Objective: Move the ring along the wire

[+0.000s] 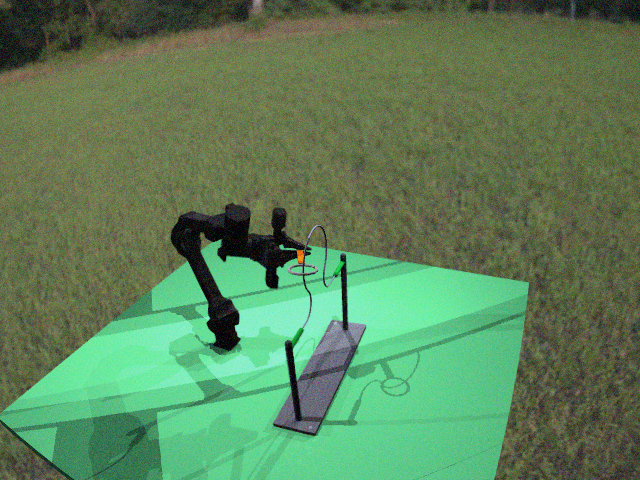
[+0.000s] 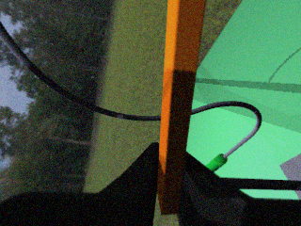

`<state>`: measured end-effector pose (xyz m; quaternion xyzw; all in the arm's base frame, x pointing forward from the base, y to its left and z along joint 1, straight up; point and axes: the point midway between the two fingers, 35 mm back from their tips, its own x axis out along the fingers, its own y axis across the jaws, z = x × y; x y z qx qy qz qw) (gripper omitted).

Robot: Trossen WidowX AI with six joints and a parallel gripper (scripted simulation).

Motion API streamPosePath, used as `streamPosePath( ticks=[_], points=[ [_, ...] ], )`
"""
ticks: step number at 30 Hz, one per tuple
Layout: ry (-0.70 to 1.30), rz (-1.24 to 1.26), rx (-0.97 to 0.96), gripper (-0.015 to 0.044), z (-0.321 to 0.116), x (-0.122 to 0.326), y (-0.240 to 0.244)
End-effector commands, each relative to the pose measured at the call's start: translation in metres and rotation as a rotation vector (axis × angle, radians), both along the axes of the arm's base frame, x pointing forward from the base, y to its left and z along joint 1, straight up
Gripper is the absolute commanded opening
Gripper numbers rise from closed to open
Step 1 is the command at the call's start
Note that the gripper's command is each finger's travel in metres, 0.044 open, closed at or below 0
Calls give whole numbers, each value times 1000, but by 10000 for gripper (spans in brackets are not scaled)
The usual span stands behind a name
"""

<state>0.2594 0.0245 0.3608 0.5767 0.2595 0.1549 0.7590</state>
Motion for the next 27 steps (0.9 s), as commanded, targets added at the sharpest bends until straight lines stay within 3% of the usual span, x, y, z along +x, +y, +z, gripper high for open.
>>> streamPosePath(
  ticks=[1, 27],
  points=[
    [-4, 0, -52, -150, -2, 1, 0],
    [-35, -9, -393, -150, -16, 2, -7]
  ],
)
